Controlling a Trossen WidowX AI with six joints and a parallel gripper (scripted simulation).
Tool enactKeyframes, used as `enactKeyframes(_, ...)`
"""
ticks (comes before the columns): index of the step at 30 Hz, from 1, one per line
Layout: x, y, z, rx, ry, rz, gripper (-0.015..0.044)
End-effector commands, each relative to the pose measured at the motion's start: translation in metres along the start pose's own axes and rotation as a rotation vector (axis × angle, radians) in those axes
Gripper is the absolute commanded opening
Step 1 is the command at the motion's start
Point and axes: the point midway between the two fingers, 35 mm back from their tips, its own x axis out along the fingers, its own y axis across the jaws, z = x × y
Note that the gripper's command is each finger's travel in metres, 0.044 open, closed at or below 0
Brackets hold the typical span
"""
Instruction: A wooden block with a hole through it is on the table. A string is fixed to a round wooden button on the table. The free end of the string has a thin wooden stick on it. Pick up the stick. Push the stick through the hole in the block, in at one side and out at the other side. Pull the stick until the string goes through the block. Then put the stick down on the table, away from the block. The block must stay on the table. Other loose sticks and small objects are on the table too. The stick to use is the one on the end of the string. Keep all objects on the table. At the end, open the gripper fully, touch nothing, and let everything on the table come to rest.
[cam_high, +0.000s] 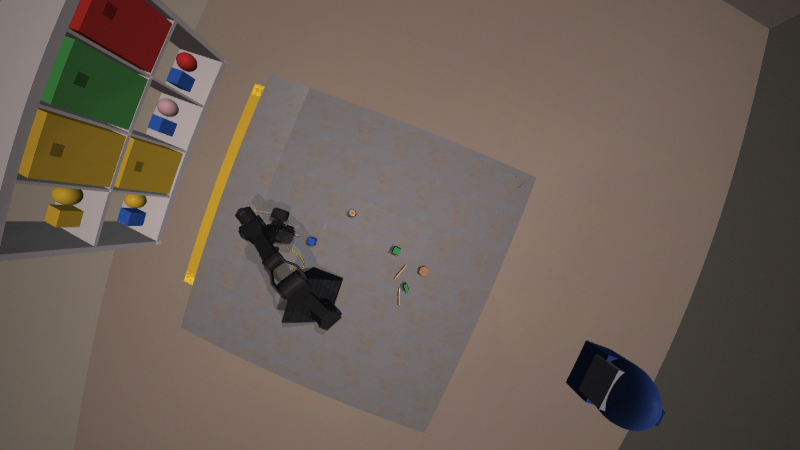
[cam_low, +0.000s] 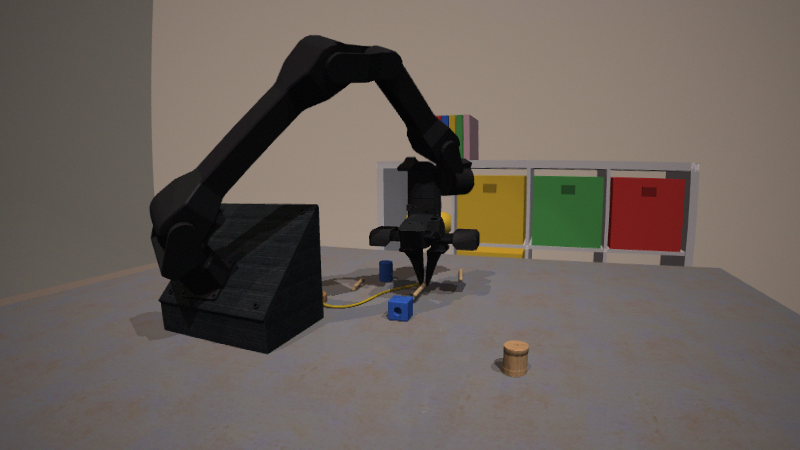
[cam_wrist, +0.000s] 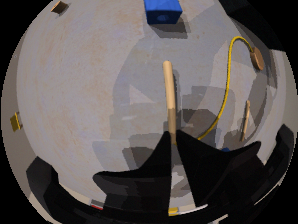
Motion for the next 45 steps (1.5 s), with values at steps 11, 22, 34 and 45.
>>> enactKeyframes(11,0.001,-0.001,0.02,-0.006,-0.005,0.003,0.0)
enactKeyframes(22,0.002,-0.003,0.034,-0.006,-0.007,0.002,0.0)
enactKeyframes(34,0.003,-0.005,0.048,-0.005,-0.006,0.002,0.0)
enactKeyframes(45,0.003,-0.005,0.06,-0.005,-0.006,0.002,0.0)
